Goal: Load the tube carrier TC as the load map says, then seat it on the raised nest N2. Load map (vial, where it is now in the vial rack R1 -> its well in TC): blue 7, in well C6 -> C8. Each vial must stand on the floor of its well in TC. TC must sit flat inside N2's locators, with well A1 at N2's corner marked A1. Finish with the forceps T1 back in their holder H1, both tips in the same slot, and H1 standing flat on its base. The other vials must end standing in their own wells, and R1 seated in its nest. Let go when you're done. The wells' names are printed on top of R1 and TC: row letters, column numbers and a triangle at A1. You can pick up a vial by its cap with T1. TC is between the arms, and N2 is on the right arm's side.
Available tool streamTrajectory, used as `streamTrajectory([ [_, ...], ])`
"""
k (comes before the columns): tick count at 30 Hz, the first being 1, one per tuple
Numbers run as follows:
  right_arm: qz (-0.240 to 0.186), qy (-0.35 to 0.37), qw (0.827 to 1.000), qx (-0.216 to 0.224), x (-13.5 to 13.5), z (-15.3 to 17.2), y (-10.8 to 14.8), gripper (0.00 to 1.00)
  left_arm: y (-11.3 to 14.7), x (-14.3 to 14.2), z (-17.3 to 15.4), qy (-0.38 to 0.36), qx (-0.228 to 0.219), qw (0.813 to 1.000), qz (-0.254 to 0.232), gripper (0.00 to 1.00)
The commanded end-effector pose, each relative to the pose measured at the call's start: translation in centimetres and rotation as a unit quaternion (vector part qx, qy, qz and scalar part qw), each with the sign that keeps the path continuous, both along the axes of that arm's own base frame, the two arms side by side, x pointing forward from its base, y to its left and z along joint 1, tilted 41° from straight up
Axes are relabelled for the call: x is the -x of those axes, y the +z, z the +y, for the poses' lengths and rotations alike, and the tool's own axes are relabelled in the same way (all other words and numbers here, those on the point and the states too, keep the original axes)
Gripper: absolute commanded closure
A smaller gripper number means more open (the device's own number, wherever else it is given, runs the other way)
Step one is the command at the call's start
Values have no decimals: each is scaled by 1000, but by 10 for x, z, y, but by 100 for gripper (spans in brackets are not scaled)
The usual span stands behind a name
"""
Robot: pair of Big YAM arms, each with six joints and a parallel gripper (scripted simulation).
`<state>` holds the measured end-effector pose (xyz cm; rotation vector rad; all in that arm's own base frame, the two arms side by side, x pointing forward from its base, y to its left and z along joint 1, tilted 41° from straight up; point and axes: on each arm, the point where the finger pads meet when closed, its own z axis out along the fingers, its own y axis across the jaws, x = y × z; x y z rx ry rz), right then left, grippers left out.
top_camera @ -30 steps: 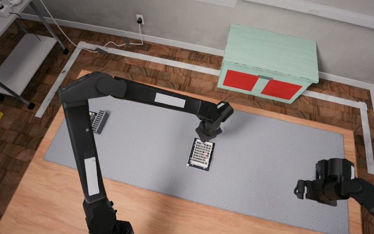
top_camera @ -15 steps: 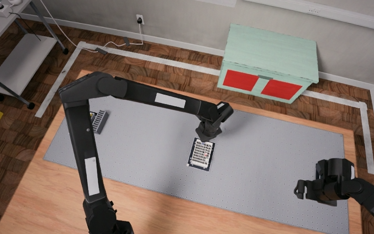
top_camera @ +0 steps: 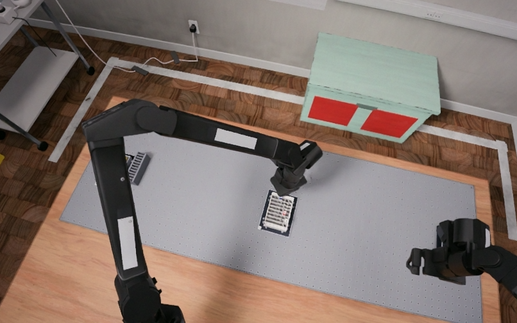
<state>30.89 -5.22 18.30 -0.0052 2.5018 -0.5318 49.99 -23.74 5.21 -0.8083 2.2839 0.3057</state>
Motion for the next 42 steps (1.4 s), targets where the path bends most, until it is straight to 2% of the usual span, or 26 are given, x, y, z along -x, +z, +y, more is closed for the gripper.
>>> streamTrajectory([
  [1, -13, -1, 1000, -2, -5, 1, 10, 0, -2, -20, 6, 11, 4, 1000, -5, 91],
  [18, -13, -1, 1000, -2, -5, 1, 10, 0, -5, -22, 7, 11, 4, 1000, -5, 91],
  [19, -13, -1, 1000, -2, -5, 1, 10, 0, 17, -14, 5, 19, 9, 1000, -12, 91],
  [20, -13, -1, 1000, -2, -5, 1, 10, 0, 17, -14, 5, 19, 9, 1000, -12, 91],
  [42, -13, -1, 1000, -2, -5, 1, 10, 0, 4, -13, 7, 15, -1, 1000, 0, 91],
])
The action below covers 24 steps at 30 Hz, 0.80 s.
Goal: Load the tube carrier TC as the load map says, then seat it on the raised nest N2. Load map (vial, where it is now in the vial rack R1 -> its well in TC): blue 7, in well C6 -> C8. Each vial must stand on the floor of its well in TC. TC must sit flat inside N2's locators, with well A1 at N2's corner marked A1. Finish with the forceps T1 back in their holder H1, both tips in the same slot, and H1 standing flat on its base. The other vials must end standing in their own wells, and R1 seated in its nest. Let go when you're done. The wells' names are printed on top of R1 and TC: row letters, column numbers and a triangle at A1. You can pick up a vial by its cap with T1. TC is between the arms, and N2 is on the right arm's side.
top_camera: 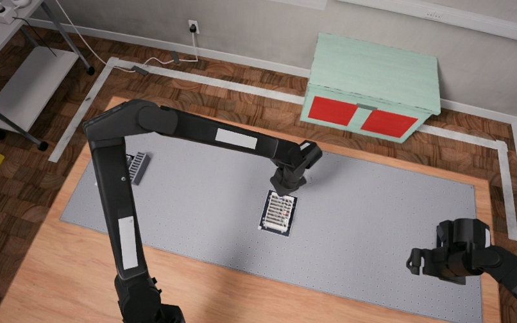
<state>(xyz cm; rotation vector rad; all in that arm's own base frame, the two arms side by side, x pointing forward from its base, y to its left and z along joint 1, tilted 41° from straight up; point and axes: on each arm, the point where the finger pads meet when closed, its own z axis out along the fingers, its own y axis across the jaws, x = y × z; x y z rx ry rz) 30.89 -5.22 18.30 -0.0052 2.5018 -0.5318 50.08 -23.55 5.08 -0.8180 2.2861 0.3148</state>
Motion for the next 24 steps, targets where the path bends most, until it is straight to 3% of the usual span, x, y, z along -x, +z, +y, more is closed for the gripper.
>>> streamTrajectory([
  [1, -13, -1, 1000, -2, -5, 1, 10, 0, 4, -12, 5, 10, -1, 1000, -2, 91],
  [24, -13, -1, 1000, -2, -5, 1, 10, 0, 3, -17, 3, 7, 1, 1000, -5, 91],
])
